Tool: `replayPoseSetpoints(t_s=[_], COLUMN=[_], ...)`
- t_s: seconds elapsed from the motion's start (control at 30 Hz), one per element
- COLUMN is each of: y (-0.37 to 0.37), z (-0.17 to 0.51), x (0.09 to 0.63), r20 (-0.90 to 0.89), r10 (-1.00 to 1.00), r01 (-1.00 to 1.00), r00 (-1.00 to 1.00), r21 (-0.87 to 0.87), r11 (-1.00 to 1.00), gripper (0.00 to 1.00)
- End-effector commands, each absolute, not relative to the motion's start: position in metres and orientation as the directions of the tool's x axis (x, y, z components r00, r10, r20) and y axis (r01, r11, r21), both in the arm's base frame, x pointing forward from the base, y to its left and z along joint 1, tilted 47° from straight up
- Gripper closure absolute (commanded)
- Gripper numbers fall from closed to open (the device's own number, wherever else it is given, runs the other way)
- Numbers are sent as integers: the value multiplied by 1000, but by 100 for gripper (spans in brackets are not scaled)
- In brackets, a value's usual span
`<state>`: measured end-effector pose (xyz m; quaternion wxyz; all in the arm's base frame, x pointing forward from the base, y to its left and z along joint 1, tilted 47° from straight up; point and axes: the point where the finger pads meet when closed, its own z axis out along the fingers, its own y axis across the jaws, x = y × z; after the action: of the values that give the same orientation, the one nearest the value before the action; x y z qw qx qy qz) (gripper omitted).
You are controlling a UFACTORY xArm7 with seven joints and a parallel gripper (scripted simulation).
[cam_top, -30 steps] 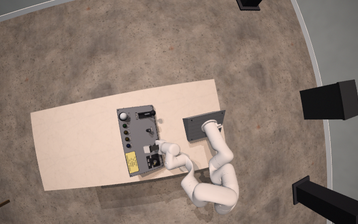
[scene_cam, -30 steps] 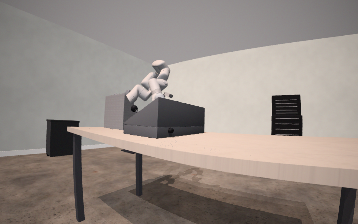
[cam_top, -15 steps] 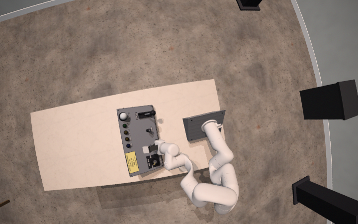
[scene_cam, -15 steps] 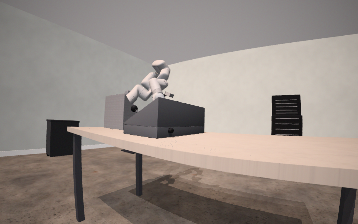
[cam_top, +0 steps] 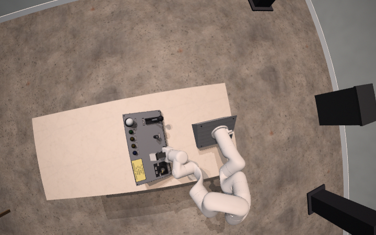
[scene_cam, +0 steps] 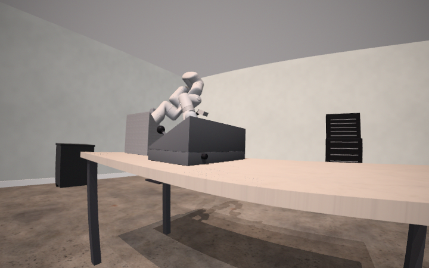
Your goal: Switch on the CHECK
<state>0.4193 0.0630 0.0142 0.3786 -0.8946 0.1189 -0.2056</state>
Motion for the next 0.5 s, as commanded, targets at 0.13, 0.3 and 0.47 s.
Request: replayPoseSetpoints(t_s=[0.13, 0.3, 0.47], y=[61, 61, 64], z=[15, 14, 13], x=[420, 420, 415], r20=[280, 280, 280], r10=[-371, -371, -371], r01=[-58, -58, -58], r00=[886, 886, 886], r21=[-725, -725, -725], r11=[-686, -686, -686], gripper=[100, 100, 100])
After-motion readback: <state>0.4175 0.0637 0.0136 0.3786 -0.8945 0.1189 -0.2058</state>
